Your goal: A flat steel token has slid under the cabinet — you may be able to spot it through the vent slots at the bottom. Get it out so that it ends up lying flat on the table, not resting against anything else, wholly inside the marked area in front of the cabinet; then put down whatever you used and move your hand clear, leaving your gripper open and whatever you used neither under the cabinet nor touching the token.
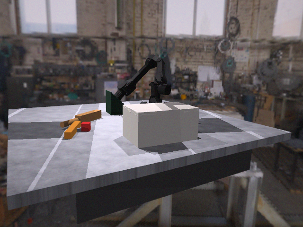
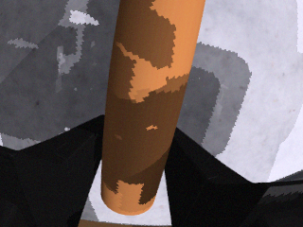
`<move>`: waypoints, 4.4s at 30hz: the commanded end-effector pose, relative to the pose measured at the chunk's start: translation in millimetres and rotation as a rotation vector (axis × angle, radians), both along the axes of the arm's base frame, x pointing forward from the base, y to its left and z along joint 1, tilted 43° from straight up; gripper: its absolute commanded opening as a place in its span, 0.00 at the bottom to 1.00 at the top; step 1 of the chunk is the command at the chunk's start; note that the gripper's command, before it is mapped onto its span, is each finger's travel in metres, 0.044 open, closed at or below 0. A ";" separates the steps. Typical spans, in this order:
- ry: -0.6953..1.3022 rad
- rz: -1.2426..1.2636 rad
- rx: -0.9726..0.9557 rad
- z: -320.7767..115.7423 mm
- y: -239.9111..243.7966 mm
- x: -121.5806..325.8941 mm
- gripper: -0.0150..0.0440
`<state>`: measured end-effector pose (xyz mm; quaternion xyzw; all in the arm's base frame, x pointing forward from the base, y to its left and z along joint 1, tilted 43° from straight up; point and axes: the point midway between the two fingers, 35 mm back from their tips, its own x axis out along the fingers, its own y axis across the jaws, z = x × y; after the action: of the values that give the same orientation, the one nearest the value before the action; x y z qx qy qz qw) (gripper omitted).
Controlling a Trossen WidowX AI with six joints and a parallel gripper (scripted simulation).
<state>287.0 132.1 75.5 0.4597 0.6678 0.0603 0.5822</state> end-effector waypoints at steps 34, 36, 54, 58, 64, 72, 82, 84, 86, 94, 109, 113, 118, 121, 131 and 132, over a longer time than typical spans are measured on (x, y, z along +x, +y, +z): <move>0.003 0.002 0.001 13.6 15.0 -26.6 0.25; 0.003 0.003 0.001 14.4 15.7 -28.3 0.25; 0.054 -0.050 0.009 20.5 21.7 -31.7 0.25; 0.071 -0.069 0.011 21.7 22.9 -31.7 0.25; 0.096 -0.094 0.015 23.9 25.1 -31.6 0.25; 0.112 -0.112 0.018 31.5 32.8 -31.5 0.25; 0.123 -0.124 0.020 41.3 42.8 -31.5 0.25; 0.125 -0.125 0.021 43.3 44.8 -31.5 0.25; 0.126 -0.126 0.021 45.4 46.9 -31.5 0.25; 0.128 -0.129 0.023 53.7 55.3 -31.3 0.25; 0.130 -0.131 0.025 68.9 70.6 -30.7 0.25; 0.129 -0.131 0.025 72.6 74.3 -30.4 0.25; 0.129 -0.131 0.026 77.2 78.8 -29.9 0.25; 0.129 -0.131 0.026 79.8 81.3 -29.6 0.25; 0.129 -0.132 0.027 88.0 89.3 -28.5 0.25; 0.129 -0.132 0.027 88.8 90.1 -28.4 0.25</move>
<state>255.0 215.0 154.4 0.5118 0.6757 -0.0086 0.5305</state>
